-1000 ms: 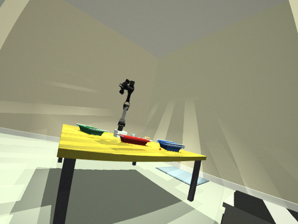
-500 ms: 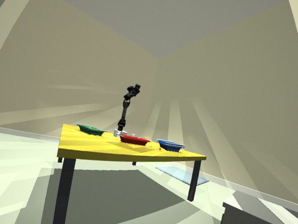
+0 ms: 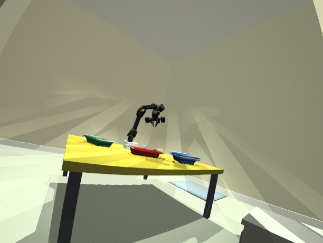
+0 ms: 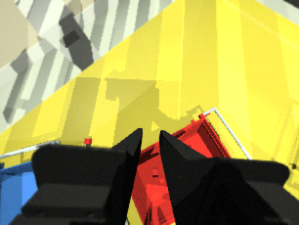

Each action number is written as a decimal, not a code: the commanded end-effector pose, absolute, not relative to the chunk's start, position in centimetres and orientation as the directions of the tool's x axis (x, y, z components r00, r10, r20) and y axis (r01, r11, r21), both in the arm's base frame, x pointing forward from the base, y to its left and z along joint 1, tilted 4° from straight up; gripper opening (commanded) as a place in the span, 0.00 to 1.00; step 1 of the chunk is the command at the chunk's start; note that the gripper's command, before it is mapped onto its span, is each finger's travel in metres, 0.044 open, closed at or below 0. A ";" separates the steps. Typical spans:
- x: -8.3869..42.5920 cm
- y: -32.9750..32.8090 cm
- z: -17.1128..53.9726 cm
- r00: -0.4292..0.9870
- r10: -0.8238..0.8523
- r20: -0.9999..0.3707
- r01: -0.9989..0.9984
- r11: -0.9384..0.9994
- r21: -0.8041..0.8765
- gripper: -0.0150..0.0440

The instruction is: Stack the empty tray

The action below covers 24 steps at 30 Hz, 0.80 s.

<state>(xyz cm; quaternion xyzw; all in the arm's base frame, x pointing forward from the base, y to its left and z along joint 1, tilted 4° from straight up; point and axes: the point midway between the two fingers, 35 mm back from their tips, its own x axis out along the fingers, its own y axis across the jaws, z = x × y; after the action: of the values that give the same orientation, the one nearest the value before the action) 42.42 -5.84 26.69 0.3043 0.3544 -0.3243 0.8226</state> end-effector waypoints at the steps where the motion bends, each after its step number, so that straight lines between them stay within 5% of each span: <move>1: 43.9 -0.7 21.5 0.454 -0.196 -0.869 0.658 0.731 0.179 0.40; 13: 42.4 11.0 9.0 0.116 -0.006 -0.993 0.349 0.936 0.035 0.40; 24: 42.5 11.2 7.5 0.107 -0.003 -0.994 0.341 0.939 0.033 0.40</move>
<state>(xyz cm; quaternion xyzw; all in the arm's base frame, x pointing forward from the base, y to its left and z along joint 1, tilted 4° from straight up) 42.49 10.93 8.65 0.1319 0.6530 -0.1229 0.7356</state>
